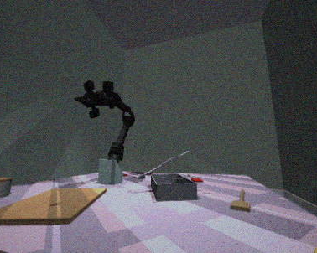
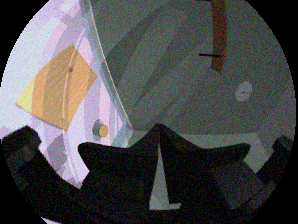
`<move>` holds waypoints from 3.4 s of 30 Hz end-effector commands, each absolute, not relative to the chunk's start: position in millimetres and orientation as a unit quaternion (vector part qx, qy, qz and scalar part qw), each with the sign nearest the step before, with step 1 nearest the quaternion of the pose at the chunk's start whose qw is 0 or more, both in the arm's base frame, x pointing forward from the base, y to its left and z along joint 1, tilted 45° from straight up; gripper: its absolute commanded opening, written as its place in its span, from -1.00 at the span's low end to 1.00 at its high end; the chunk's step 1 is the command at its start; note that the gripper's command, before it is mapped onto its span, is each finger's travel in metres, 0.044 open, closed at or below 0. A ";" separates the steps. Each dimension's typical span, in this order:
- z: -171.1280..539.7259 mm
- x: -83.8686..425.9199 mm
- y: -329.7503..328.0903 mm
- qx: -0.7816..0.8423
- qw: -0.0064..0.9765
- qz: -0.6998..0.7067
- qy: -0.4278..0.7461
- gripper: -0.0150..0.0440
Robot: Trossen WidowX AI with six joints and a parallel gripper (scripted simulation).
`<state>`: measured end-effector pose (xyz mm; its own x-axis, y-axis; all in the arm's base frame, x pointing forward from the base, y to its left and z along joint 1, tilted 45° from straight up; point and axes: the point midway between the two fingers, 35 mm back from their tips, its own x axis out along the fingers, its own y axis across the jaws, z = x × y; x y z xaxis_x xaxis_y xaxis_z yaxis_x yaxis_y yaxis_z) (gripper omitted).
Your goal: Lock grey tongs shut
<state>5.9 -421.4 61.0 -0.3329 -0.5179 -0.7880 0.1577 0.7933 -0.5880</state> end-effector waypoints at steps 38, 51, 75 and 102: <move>-12.3 296.0 -206.5 0.659 0.343 -0.432 0.511 -1.00; -2.3 333.2 -118.0 0.716 0.024 -0.521 0.464 -1.00; 2.1 341.1 -93.0 0.702 -0.070 -0.553 0.443 -1.00; -28.2 342.8 -64.5 0.705 -0.072 -0.555 0.437 -1.00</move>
